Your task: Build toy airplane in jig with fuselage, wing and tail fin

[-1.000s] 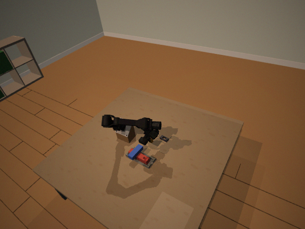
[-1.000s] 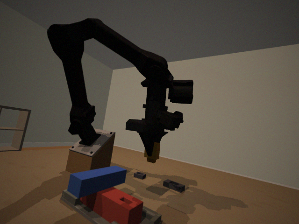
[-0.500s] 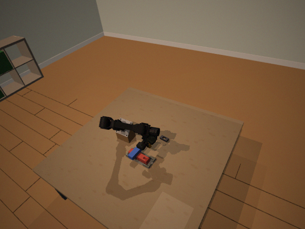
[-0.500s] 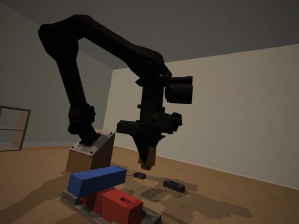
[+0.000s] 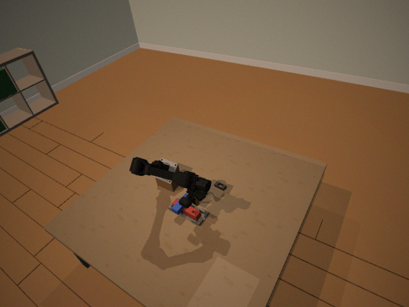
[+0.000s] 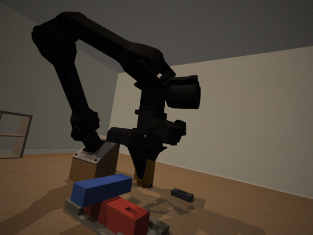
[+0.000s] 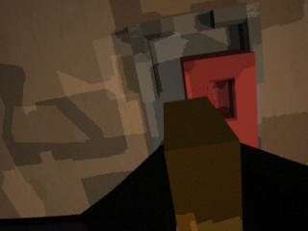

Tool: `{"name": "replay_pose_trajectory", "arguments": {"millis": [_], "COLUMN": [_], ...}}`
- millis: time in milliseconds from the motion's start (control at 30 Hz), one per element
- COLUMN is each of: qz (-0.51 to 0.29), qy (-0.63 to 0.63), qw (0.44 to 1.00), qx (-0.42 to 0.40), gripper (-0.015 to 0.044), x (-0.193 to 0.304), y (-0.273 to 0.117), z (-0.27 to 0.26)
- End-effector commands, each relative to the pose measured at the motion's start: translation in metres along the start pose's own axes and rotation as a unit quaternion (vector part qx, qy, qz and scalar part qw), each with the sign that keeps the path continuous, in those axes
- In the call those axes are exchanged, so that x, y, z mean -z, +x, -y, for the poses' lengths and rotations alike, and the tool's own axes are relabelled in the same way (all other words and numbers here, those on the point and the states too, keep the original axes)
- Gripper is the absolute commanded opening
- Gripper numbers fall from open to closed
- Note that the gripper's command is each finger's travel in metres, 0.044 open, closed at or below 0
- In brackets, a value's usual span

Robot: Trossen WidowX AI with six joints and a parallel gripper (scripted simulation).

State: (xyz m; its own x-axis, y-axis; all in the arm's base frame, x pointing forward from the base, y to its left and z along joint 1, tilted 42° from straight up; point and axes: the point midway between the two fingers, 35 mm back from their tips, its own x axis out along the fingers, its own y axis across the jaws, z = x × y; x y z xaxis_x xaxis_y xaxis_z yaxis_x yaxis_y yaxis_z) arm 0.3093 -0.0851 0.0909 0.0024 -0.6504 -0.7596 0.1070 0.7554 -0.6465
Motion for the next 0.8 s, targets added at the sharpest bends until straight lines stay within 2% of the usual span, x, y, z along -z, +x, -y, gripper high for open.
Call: {"name": "replay_pose_trajectory", "arguments": {"millis": [0,167,267,767], "qz": [0.001,0.0,0.0,0.0], "qy": [0.002,0.004,0.004,0.004], "qw": [1.0,1.0,1.0,1.0], "qx": [0.007,0.013,0.013,0.013], "gripper": [0.0,0.0,0.0067,0.0067], "x": [-0.002,-0.002,-0.002,-0.002], "y": [0.001,0.003,0.003,0.003], "z": [0.014,0.024,0.025,0.025]}}
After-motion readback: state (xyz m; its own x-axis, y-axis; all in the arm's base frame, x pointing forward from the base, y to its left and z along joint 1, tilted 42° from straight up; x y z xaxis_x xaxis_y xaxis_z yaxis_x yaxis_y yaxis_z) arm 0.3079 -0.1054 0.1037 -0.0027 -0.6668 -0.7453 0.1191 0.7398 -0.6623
